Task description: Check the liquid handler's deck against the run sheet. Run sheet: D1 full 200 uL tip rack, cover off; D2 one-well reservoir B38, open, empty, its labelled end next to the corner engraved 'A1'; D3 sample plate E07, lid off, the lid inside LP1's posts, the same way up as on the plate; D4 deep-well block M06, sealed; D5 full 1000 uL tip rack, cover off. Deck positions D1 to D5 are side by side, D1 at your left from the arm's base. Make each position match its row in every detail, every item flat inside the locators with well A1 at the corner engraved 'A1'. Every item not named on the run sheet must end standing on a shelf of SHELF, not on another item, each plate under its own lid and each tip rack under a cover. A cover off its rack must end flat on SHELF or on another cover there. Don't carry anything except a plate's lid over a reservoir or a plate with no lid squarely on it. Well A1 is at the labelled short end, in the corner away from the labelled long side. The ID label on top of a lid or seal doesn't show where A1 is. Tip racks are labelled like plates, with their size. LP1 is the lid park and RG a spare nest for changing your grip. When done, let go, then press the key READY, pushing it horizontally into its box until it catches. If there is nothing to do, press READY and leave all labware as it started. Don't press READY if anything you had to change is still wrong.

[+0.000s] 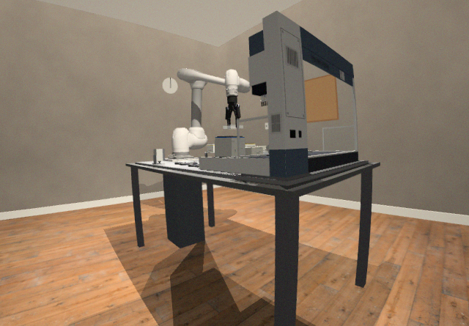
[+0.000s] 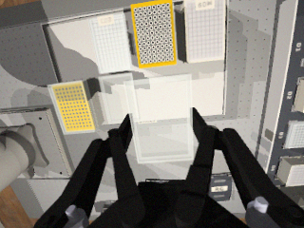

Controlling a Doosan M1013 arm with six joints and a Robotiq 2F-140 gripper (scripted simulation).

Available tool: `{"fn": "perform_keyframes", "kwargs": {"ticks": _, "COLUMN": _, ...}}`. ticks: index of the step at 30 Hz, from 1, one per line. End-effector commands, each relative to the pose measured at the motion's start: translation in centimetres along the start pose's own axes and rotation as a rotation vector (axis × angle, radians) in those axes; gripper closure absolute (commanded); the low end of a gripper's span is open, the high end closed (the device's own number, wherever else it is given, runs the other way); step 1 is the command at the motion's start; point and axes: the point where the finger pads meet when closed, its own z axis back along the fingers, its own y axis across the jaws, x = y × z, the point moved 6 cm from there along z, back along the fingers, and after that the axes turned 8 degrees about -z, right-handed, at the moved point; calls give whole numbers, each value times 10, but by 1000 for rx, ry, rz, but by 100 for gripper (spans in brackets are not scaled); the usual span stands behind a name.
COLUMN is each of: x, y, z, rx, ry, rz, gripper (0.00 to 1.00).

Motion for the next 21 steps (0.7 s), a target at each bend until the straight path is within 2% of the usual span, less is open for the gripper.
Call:
{"fn": "perform_keyframes", "kwargs": {"ticks": 1, "x": 0, "y": 0, "z": -1, "rx": 1, "ry": 1, "rz": 0, "gripper": 90}}
{"fn": "perform_keyframes", "kwargs": {"ticks": 21, "x": 0, "y": 0, "z": -30, "rx": 1, "ry": 1, "rz": 0, "gripper": 90}}
